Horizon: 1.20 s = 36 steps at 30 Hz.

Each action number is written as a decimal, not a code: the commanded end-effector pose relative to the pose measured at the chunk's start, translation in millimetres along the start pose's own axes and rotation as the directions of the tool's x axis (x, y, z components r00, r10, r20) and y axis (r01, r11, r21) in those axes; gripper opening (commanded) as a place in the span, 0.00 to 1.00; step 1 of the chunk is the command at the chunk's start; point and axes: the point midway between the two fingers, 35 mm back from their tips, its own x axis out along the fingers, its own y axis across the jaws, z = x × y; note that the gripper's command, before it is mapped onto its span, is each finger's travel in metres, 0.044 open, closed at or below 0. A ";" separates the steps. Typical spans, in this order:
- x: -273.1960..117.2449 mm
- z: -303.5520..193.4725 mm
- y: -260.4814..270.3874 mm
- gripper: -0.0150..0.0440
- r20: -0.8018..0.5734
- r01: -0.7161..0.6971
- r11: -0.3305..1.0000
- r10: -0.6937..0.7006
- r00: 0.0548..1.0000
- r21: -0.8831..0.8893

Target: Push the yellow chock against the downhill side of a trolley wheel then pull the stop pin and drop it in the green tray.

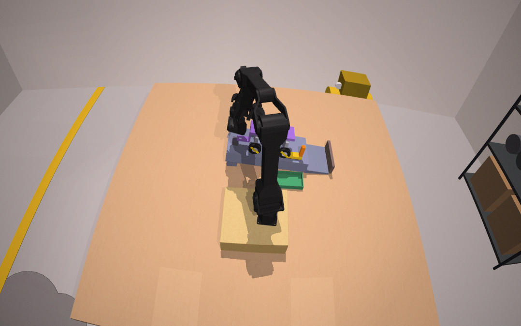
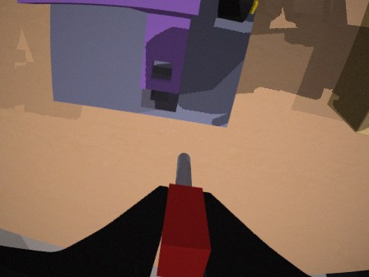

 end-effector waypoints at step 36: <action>-6.0 56.4 -56.7 0.25 0.007 0.008 1.000 -0.008 1.000 0.008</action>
